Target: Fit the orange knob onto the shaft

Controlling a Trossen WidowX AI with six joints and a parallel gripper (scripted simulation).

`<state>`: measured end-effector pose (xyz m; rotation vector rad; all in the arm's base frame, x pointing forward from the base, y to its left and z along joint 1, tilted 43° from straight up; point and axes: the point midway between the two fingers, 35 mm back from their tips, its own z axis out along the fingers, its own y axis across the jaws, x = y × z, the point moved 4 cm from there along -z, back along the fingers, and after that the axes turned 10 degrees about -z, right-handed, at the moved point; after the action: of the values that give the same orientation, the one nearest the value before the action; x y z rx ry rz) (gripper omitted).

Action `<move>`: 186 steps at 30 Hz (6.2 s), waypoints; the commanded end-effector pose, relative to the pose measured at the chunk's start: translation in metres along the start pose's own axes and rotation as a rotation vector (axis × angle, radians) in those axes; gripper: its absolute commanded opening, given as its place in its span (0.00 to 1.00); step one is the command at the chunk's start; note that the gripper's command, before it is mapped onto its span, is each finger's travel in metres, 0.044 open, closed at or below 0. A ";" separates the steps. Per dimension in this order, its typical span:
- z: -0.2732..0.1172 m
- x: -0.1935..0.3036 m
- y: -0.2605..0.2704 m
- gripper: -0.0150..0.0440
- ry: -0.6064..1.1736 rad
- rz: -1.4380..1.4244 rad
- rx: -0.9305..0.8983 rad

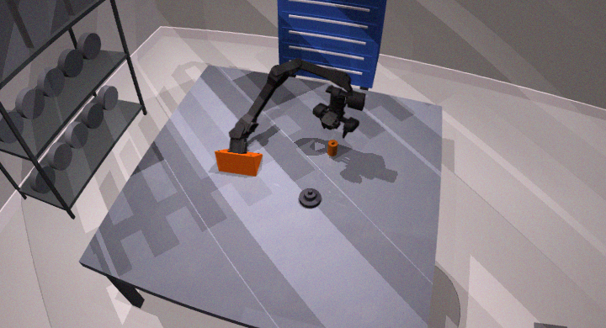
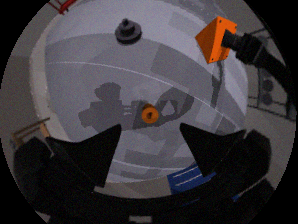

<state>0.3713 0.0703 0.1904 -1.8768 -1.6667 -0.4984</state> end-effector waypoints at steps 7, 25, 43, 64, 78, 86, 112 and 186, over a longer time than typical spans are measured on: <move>0.000 0.002 -0.002 1.00 0.054 -0.009 0.003; 0.000 0.002 -0.002 1.00 0.044 -1.586 -0.040; 0.000 0.002 -0.002 1.00 0.040 -1.866 -0.048; 0.048 0.005 -0.002 1.00 0.041 -1.867 -0.050; 0.065 0.006 -0.001 1.00 0.041 -1.867 -0.050; 0.078 0.007 -0.001 1.00 0.041 -1.867 -0.050; 0.116 0.010 -0.003 0.96 0.044 -1.867 -0.053; -0.005 -0.089 0.023 0.25 0.016 -1.860 -0.032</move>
<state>0.3811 0.0056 0.1465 0.2448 -2.8996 -1.1146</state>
